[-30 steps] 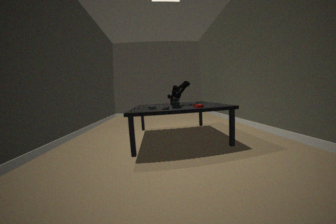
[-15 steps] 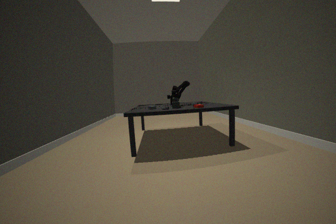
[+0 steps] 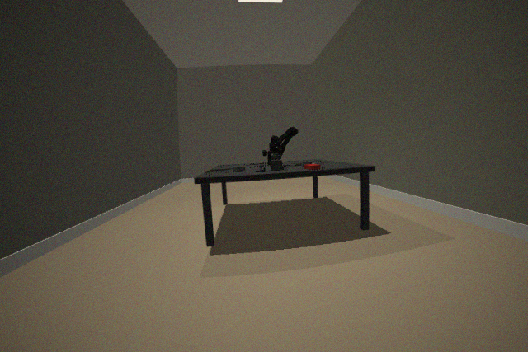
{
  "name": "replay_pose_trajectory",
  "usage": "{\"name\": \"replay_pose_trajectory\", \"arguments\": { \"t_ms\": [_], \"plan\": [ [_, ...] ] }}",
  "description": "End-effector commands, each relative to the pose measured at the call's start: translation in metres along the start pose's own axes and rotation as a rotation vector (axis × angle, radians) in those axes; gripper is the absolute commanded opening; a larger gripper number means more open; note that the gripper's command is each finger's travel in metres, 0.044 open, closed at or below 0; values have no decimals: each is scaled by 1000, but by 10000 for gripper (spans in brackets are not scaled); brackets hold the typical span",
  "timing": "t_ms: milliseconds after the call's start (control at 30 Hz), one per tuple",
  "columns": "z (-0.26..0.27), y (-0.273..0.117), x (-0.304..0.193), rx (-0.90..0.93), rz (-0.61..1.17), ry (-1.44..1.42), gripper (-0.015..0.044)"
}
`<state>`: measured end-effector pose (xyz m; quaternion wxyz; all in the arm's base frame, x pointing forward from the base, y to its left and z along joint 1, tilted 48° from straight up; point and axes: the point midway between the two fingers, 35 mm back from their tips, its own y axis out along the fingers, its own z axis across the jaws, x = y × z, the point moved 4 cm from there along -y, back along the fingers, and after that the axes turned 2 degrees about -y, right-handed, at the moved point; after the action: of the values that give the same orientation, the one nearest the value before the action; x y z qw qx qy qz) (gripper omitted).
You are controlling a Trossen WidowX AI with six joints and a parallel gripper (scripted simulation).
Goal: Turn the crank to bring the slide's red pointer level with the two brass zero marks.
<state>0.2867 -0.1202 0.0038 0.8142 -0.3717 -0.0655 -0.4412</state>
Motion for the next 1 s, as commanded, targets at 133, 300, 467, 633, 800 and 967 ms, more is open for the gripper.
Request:
{"name": "replay_pose_trajectory", "arguments": {
  "t_ms": [133, 300, 467, 633, 800, 967],
  "plan": [
    [-2, 7, -6, -10, 10, 5, 0],
    [-1, 9, -8, -10, 10, 5, 0],
    [-1, 10, -10, -10, 10, 5, 0],
    [0, 12, -12, -10, 10, 5, 0],
    [0, 14, -13, -10, 10, 5, 0],
    [1, 16, -15, -9, 10, 5, 0]
  ]
}}
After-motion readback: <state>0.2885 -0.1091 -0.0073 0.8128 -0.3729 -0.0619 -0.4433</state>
